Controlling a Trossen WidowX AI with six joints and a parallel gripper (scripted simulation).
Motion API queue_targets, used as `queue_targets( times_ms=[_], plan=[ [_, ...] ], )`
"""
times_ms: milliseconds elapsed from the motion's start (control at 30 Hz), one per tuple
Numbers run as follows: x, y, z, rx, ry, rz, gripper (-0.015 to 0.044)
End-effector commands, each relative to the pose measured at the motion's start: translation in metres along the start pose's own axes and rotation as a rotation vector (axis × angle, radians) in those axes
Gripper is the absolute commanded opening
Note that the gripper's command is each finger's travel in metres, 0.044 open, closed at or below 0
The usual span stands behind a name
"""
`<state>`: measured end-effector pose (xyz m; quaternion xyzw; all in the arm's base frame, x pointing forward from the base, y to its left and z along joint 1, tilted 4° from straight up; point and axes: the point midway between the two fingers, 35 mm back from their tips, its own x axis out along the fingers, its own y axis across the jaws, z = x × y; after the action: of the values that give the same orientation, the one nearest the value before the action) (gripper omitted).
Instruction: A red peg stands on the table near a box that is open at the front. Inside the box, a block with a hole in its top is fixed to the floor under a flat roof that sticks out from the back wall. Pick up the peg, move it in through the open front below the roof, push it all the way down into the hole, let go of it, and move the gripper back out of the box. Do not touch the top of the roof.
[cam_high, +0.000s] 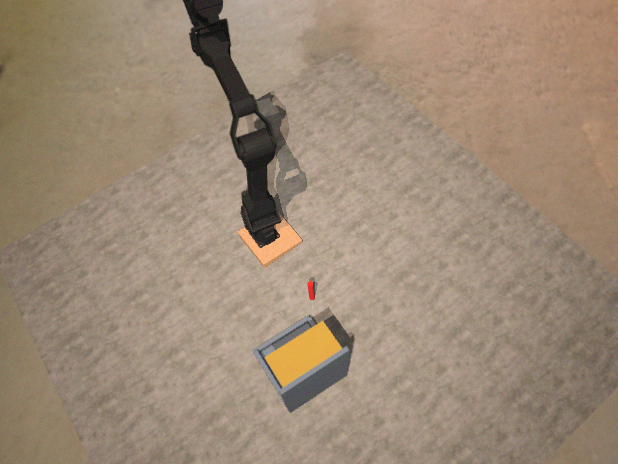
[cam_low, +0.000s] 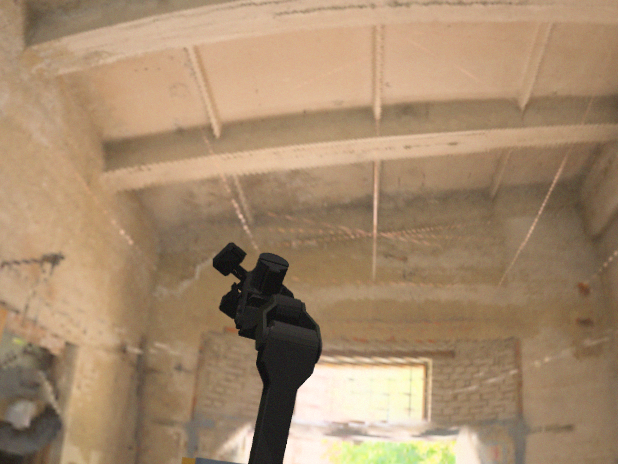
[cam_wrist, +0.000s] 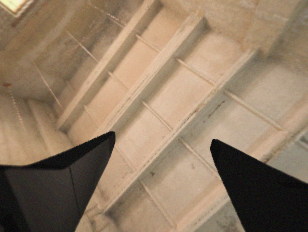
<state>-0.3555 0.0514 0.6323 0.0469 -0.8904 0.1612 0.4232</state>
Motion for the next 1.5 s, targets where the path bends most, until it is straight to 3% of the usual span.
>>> queue_targets(
  times_ms=[0, 1000, 1467],
  plan=[
    [0.000, 0.001, 0.000, 0.002, 0.000, 0.002, 0.0426],
    [-0.053, 0.128, -0.050, 0.285, -0.006, 0.367, 0.0440],
    [-0.096, 0.180, -0.088, 0.441, 0.118, 0.537, 0.0440]
  ],
)
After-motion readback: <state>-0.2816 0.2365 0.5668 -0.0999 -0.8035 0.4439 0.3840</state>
